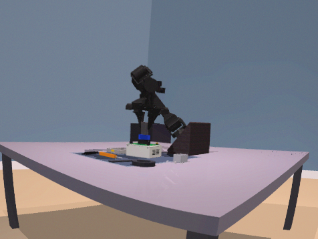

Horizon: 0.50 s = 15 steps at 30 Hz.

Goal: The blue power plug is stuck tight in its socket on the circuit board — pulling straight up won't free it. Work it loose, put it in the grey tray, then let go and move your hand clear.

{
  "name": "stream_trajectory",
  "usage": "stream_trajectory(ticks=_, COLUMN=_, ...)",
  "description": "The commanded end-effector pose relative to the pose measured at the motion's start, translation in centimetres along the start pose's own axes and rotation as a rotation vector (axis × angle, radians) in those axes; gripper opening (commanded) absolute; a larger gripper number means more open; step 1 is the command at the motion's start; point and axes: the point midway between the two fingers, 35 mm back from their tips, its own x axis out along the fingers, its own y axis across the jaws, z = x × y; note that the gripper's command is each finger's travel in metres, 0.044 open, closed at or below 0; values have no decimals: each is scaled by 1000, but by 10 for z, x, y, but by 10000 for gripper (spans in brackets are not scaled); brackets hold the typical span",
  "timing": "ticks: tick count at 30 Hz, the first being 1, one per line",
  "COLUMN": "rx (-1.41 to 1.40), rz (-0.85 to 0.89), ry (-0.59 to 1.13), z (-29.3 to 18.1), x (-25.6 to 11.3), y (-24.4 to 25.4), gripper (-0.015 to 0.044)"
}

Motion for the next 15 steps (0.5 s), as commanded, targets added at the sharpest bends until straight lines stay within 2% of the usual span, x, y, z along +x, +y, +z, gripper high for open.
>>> stream_trajectory(ticks=1, rx=-6, rz=114, ry=-31, z=0, x=-12, y=-7, gripper=0)
stream_trajectory(ticks=8, rx=-8, rz=223, ry=-29, z=0, x=-14, y=-16, gripper=0)
stream_trajectory(ticks=15, rx=-6, rz=77, ry=-31, z=0, x=-16, y=-4, gripper=0)
